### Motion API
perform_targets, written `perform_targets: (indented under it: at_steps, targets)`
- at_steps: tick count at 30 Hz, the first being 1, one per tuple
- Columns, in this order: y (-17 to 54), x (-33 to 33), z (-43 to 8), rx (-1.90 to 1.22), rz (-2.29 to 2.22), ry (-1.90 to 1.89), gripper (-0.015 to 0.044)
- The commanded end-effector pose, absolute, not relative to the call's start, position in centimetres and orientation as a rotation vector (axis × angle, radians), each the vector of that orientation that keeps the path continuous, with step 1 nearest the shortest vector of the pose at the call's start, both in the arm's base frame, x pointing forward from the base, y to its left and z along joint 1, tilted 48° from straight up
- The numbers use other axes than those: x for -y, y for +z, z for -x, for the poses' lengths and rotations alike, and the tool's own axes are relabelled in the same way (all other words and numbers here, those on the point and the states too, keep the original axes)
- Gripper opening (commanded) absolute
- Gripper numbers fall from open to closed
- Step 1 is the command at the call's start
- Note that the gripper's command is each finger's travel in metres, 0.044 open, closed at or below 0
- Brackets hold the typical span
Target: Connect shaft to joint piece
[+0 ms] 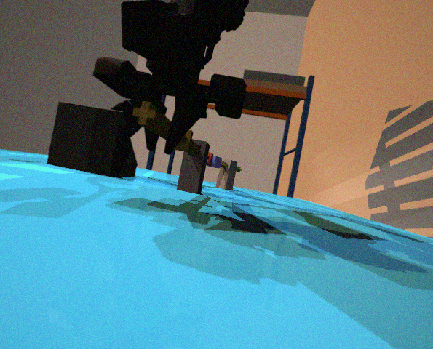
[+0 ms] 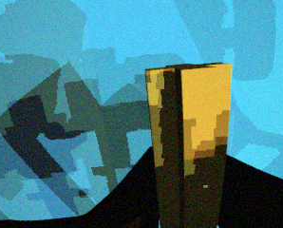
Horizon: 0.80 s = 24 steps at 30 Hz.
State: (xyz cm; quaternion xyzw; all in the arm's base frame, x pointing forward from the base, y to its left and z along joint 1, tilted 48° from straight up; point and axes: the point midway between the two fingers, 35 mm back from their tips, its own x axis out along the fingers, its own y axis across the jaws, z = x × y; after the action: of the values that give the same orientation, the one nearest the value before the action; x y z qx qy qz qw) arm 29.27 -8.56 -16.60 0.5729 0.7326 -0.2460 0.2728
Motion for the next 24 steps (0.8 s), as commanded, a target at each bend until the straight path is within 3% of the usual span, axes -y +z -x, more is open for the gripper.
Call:
perform_targets:
  at_steps: [1, 24]
  targets:
    - [-16.3, 8.2, -29.2, -1.962, -1.553, -0.658, 0.0]
    - [-13.9, 5.8, -28.8, -1.94, -1.582, -0.647, 0.0]
